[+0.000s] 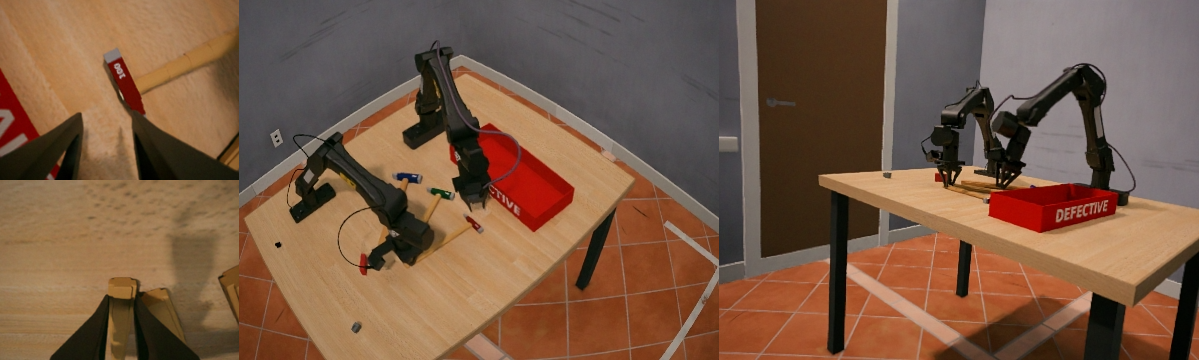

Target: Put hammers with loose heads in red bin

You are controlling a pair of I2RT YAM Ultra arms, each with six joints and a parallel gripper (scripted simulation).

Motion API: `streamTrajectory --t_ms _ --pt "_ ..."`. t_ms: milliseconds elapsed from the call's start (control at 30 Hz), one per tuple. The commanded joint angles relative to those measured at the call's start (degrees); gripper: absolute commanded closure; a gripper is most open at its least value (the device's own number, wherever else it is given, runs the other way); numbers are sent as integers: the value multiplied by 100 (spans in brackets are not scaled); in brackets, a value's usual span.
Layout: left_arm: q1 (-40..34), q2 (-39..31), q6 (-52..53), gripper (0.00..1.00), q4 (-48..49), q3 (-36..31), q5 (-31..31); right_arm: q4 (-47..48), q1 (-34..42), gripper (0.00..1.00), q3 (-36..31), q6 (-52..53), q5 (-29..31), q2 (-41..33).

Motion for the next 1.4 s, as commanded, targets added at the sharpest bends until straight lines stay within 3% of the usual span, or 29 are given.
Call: streamTrajectory --t_ms 0,167,233,467,633,833,1367 --pt "-94 404 -851 63 -1106 766 -137 -23 -67 82 -124 -34 121 -104" --pt "-118 1180 -1602 63 -2037 1838 -17 -23 -67 82 -124 -34 121 -104" --pt "-118 1180 -1602 63 -2037 1838 -17 -23 -67 82 -124 -34 121 -104" --pt "-130 2176 -2400 63 -3097 3599 72 -23 -67 82 -124 -34 121 -104" --pt "-139 2626 -2658 63 -3535 4344 91 -23 -67 82 -124 -34 121 -104" --pt "-138 2824 -2623 63 -3617 4668 75 -23 -67 82 -124 -34 121 -104" --pt "-164 2910 -2681 63 -3549 4632 74 -20 -32 82 -64 -35 121 -53"
